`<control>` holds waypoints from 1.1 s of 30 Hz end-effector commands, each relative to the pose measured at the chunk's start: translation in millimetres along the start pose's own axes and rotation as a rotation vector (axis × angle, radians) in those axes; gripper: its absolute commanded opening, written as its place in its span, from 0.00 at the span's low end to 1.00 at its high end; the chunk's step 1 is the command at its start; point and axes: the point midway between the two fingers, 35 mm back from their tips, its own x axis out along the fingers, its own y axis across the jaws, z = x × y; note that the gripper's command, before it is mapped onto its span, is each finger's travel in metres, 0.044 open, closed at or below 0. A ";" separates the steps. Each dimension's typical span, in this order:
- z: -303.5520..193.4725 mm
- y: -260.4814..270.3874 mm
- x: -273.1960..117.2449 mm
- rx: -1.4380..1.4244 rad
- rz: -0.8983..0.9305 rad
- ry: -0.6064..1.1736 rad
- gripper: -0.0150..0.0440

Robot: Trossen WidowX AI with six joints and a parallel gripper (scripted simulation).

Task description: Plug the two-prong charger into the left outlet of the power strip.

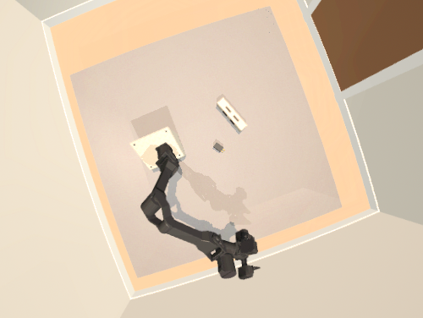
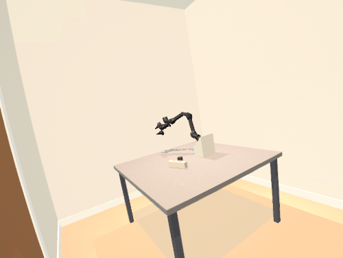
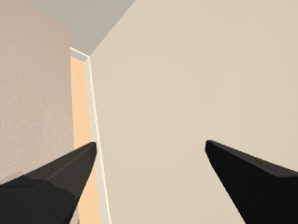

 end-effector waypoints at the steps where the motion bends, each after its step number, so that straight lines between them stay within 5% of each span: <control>1: 0.9 32.2 11.0 0.112 0.082 0.019 1.00; 33: 53.4 252.8 6.2 0.795 0.591 0.359 1.00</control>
